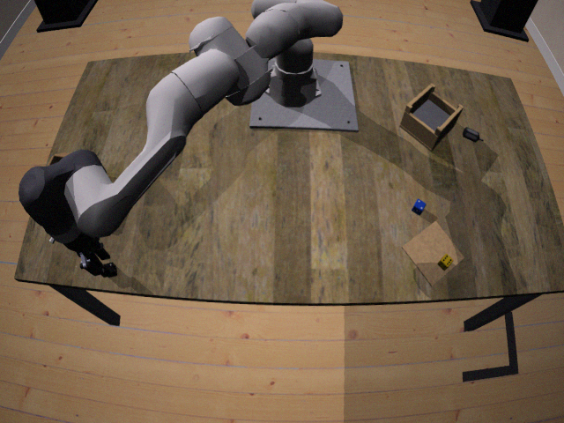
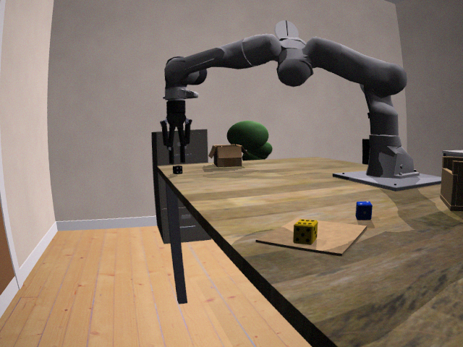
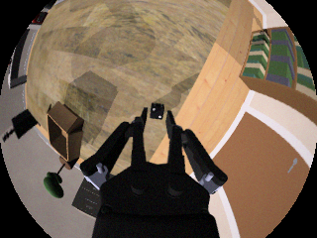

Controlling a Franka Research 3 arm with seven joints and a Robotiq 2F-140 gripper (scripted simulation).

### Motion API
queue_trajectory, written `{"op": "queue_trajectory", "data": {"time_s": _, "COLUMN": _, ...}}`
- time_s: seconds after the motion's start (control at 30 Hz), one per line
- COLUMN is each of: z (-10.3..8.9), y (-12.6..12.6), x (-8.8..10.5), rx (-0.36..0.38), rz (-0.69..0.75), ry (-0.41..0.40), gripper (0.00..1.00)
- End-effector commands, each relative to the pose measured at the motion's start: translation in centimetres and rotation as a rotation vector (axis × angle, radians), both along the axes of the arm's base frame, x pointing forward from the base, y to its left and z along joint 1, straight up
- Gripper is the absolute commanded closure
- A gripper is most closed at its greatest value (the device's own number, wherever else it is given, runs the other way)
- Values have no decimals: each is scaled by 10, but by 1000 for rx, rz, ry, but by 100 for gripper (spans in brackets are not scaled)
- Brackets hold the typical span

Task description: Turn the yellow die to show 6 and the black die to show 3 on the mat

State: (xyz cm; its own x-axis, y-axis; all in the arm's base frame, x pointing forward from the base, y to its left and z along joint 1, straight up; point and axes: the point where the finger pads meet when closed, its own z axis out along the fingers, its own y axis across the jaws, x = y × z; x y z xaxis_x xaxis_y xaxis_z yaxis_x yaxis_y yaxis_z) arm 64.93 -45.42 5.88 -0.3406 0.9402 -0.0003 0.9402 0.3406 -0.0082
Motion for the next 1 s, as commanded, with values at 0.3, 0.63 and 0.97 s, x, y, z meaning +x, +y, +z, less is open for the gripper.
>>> {"op": "queue_trajectory", "data": {"time_s": 0.3, "z": -20, "y": 2, "x": 1, "rx": 3, "rz": 1, "ry": -2, "gripper": 65}}
{"op": "queue_trajectory", "data": {"time_s": 0.63, "z": -33, "y": 2, "x": 1, "rx": 3, "rz": 1, "ry": -2, "gripper": 65}}
{"op": "queue_trajectory", "data": {"time_s": 0.97, "z": -36, "y": 2, "x": 1, "rx": 3, "rz": 1, "ry": -2, "gripper": 65}}
